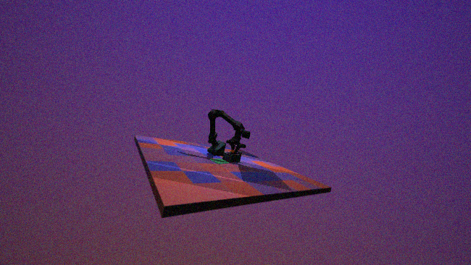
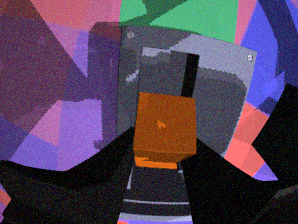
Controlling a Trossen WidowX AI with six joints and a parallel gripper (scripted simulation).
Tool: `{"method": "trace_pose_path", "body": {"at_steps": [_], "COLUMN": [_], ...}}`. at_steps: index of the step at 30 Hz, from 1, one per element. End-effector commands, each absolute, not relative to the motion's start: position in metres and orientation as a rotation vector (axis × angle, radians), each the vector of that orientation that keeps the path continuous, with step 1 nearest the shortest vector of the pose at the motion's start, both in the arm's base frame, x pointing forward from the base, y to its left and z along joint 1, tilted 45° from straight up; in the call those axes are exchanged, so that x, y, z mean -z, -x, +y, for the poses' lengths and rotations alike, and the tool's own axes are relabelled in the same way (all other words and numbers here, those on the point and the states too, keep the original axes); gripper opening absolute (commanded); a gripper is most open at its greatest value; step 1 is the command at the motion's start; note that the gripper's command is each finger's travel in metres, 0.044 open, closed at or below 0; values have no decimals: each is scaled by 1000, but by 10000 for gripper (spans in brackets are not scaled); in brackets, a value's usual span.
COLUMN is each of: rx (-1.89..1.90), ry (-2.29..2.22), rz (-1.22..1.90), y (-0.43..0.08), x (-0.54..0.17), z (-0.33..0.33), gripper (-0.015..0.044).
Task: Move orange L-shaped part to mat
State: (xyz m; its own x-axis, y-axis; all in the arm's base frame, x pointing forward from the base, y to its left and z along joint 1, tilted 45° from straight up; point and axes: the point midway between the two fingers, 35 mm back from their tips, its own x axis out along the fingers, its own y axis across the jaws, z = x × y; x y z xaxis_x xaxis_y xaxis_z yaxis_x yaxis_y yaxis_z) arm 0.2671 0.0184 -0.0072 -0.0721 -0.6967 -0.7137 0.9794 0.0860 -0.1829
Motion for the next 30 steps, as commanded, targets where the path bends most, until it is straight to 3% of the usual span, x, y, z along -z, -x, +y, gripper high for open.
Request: {"method": "trace_pose_path", "body": {"at_steps": [1,30], "rx": [1463,1465], "ry": [-469,-464], "rz": [788,790], "y": [-269,-271], "x": [3,-30], "z": [24,55], "gripper": [0,0]}}
